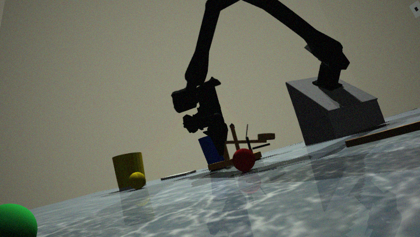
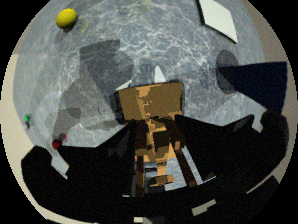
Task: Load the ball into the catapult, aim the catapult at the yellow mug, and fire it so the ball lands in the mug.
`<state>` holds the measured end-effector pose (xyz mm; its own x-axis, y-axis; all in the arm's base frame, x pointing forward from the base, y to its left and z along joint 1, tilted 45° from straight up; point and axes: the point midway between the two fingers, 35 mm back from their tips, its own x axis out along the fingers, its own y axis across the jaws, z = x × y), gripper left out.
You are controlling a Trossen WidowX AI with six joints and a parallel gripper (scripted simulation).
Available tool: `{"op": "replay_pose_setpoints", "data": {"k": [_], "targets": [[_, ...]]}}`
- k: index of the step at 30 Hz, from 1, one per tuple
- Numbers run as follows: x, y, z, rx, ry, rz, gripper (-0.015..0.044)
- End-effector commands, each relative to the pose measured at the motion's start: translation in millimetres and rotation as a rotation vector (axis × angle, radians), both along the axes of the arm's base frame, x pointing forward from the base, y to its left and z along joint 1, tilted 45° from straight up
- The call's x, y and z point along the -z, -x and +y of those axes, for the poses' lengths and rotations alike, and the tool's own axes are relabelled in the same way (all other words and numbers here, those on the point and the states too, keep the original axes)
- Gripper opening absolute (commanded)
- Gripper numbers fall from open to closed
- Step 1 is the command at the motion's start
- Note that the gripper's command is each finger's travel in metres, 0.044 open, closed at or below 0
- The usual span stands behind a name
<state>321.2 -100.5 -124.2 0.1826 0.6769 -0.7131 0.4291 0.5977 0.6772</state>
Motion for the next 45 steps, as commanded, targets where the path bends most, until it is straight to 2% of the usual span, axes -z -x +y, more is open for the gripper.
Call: {"op": "replay_pose_setpoints", "data": {"k": [1, 7, 9, 13, 15, 26, 31, 45], "targets": [[-0.7, -0.1, -1.0, 0.000, 0.001, -0.001, 0.0236], [-2.3, 0.1, -2.9, 0.001, 0.001, -0.001, 0.0394], [-16.0, 1.9, -18.5, 0.002, 0.004, 0.000, 0.0440], [-63.1, 15.5, -63.3, 0.003, 0.005, 0.001, 0.0440], [-71.4, 18.8, -70.0, 0.003, 0.004, 0.001, 0.0440], [-65.5, 18.8, -64.7, 0.007, -0.002, 0.004, 0.0440], [-34.1, 10.7, -34.1, 0.007, -0.004, 0.003, 0.0440], [-24.3, 7.8, -24.9, 0.008, -0.004, 0.003, 0.0440]]}}
